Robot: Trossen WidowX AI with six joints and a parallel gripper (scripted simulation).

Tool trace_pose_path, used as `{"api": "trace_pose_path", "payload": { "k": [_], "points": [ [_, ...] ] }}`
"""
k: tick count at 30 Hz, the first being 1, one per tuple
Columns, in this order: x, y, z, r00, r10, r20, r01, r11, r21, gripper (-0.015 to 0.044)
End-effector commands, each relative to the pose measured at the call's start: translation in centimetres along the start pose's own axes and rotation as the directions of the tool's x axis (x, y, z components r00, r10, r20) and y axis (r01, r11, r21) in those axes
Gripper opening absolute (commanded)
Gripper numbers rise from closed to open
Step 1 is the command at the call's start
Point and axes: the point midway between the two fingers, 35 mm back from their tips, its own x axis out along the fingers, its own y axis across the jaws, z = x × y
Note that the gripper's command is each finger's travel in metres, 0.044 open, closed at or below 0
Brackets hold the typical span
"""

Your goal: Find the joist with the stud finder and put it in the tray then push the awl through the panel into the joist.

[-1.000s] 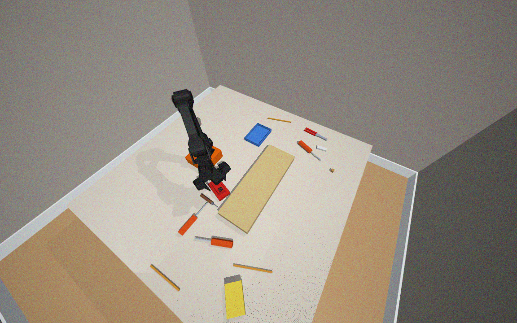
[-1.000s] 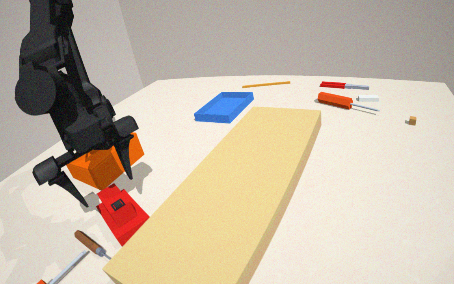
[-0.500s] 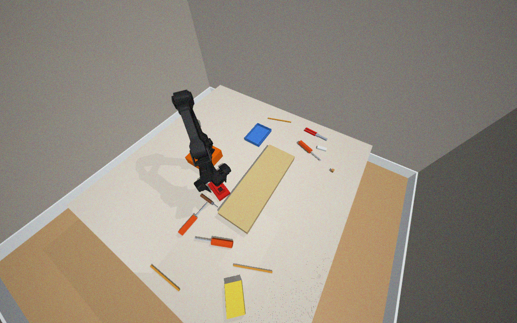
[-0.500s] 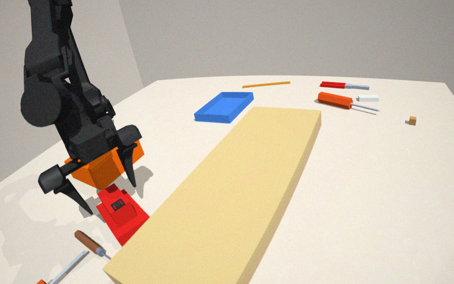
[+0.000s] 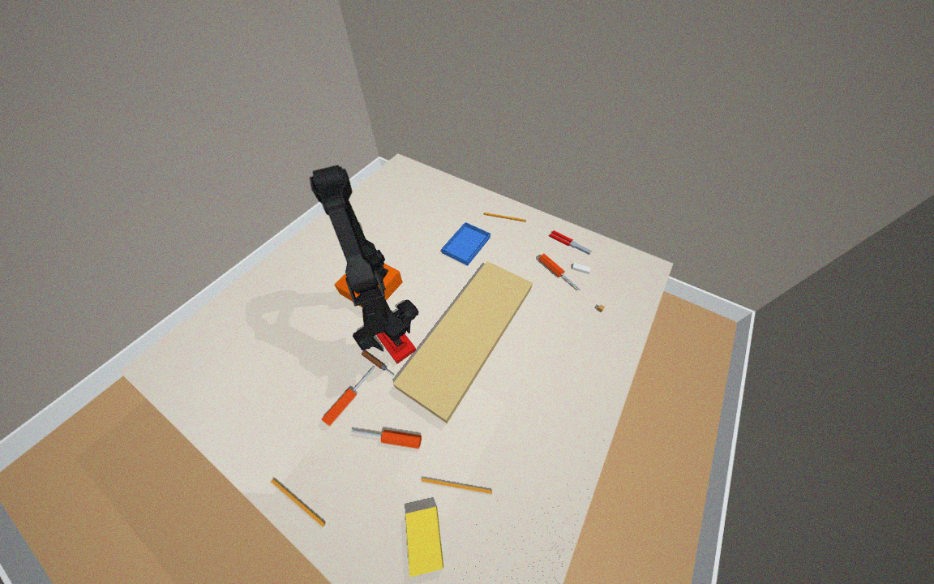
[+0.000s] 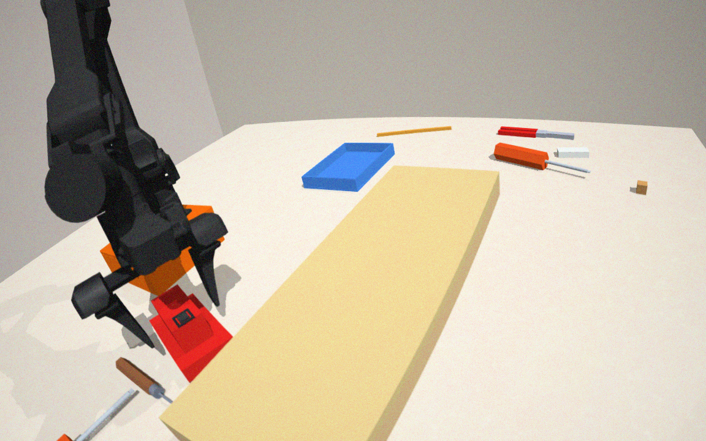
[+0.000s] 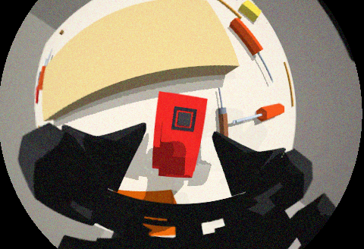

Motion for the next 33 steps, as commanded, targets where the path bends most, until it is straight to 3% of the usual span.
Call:
{"api": "trace_pose_path", "payload": {
  "k": [1,3,7,33],
  "points": [
    [0.73,0.07,-0.47,1.0,0.001,-0.007,-0.001,1.0,-0.004,0.044],
    [0.83,0.08,-0.51,1.0,0.001,-0.007,-0.001,1.0,-0.004,0.044],
    [0.83,0.08,-0.51,1.0,0.001,-0.007,-0.001,1.0,-0.004,0.0335],
    [0.83,0.08,-0.51,1.0,0.001,-0.007,-0.001,1.0,-0.004,0.0162]
  ]
}}
